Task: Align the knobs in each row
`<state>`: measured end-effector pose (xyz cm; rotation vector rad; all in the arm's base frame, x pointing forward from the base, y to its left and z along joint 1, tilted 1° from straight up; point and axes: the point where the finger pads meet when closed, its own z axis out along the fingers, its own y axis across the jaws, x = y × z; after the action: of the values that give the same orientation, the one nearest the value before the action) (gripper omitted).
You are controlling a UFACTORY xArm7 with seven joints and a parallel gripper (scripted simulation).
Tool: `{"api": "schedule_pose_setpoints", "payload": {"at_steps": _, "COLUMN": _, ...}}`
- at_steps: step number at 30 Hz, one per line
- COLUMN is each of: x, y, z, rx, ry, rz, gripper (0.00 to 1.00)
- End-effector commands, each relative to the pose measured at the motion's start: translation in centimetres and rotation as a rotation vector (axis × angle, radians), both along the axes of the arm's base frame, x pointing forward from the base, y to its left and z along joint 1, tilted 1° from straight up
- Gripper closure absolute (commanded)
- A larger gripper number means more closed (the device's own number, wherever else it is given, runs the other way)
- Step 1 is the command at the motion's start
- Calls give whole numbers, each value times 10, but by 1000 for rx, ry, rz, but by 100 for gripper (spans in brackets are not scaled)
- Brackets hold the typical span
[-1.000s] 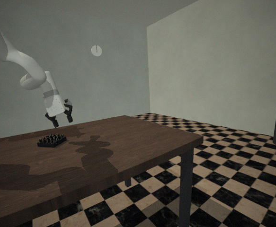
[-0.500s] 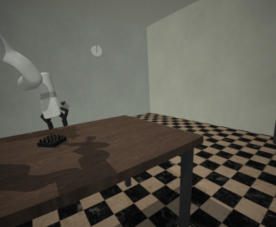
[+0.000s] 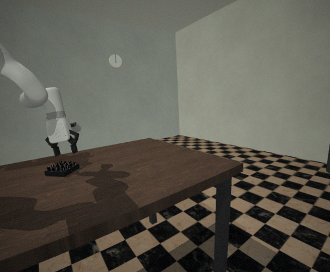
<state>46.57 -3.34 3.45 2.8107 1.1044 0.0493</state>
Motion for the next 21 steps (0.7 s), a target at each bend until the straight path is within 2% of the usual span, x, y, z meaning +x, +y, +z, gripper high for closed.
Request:
{"api": "schedule_pose_setpoints", "payload": {"at_steps": 1, "x": -5, "y": 2, "z": 0, "rx": 17, "ry": 11, "rz": -7, "gripper": 0}}
{"api": "schedule_pose_setpoints", "payload": {"at_steps": 2, "x": -11, "y": 3, "z": -2, "rx": 32, "ry": 24, "rz": -14, "gripper": 0}}
{"api": "schedule_pose_setpoints", "payload": {"at_steps": 10, "x": -11, "y": 3, "z": -2, "rx": 32, "ry": 24, "rz": -14, "gripper": 0}}
{"api": "schedule_pose_setpoints", "payload": {"at_steps": 12, "x": -20, "y": 5, "z": -5, "rx": 56, "ry": 44, "rz": -26, "gripper": 0}}
{"api": "schedule_pose_setpoints", "payload": {"at_steps": 19, "x": -20, "y": 5, "z": -5, "rx": 56, "ry": 44, "rz": -26, "gripper": 0}}
{"api": "schedule_pose_setpoints", "payload": {"at_steps": 21, "x": -27, "y": 7, "z": -7, "rx": 73, "ry": 58, "rz": -34, "gripper": 0}}
